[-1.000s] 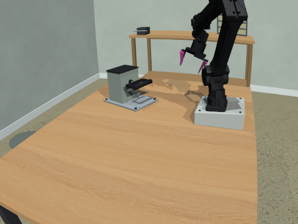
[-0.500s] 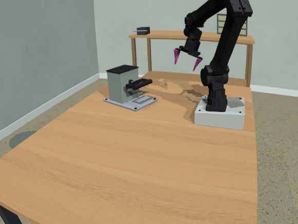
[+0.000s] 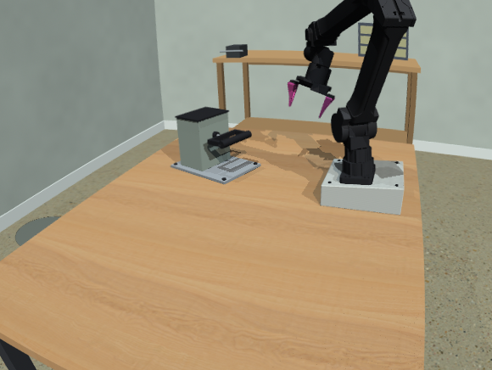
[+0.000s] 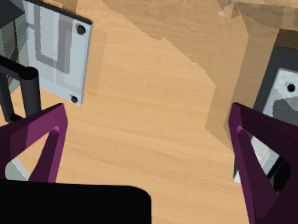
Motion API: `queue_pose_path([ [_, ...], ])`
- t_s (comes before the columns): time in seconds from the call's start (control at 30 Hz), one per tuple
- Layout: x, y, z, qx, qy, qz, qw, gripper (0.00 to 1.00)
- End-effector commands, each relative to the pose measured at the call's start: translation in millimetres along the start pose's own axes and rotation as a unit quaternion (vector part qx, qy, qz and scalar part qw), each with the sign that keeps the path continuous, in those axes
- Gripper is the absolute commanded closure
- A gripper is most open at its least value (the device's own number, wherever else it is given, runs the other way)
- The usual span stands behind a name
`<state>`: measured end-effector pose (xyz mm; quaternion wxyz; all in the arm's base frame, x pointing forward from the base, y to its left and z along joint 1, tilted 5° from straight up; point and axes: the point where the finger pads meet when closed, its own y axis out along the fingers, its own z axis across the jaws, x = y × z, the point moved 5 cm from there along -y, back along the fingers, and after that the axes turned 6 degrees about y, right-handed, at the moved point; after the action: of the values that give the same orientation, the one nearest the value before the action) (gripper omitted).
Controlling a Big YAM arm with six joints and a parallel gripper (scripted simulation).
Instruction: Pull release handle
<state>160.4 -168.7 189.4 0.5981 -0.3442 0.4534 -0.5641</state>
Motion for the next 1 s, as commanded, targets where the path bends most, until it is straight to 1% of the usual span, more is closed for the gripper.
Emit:
queue_pose_path([
  [0.0, 12, -11.8, 11, 0.009, 0.006, -0.014, 1.0, 0.0],
  [0.37, 11, -9.4, 7, 0.005, 0.01, -0.009, 1.0, 0.0],
  [0.4, 7, -12.8, 30, 0.001, 0.007, -0.019, 1.0, 0.0],
  [0.47, 7, -12.8, 30, 0.001, 0.007, -0.019, 1.0, 0.0],
  [0.53, 0, -5.7, 56, -0.025, 0.032, -0.019, 0.999, 0.0],
  [0.97, 0, -5.7, 56, -0.025, 0.032, -0.019, 0.999, 0.0],
])
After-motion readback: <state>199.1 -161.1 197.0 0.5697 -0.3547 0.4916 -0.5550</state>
